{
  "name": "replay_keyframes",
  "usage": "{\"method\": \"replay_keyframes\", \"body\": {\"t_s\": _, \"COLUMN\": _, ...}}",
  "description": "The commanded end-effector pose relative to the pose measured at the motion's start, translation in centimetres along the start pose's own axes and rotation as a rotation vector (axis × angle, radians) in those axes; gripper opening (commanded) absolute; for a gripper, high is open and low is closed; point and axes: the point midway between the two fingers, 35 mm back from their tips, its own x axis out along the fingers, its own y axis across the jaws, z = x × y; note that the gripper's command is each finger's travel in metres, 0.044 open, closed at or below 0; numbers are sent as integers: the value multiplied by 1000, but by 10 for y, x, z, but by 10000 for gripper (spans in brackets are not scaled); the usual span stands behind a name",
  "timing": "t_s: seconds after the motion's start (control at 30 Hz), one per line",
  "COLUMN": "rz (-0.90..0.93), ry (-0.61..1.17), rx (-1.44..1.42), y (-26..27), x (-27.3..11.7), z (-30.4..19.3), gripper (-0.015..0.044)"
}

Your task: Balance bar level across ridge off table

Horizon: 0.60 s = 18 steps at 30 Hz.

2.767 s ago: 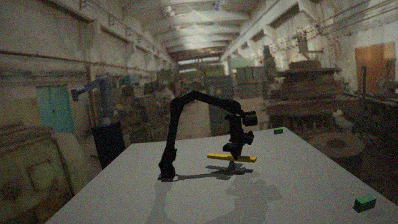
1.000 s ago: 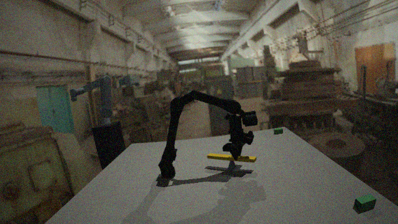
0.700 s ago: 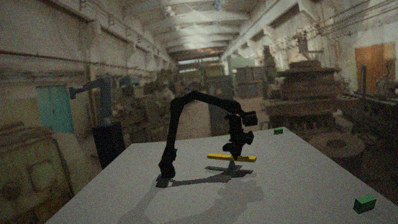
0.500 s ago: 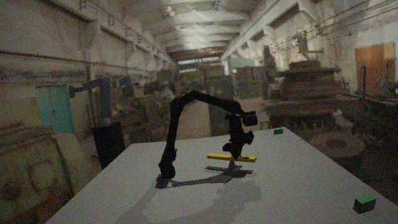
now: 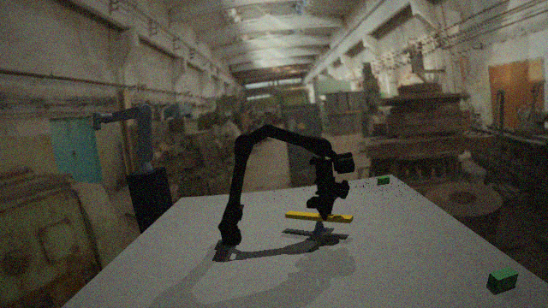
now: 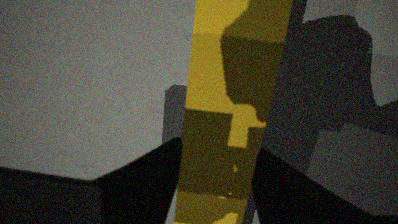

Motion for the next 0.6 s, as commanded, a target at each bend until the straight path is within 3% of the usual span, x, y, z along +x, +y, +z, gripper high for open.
{"method": "replay_keyframes", "body": {"t_s": 0.0, "rz": 0, "ry": 0, "rx": 0, "y": 0, "x": 0, "z": 0, "gripper": 0}}
{"method": "replay_keyframes", "body": {"t_s": 0.2, "rz": 0, "ry": 0, "rx": 0, "y": 0, "x": 0, "z": 0, "gripper": 157}}
{"method": "replay_keyframes", "body": {"t_s": 0.57, "rz": 0, "ry": 0, "rx": 0, "y": 0, "x": 0, "z": 0, "gripper": 167}}
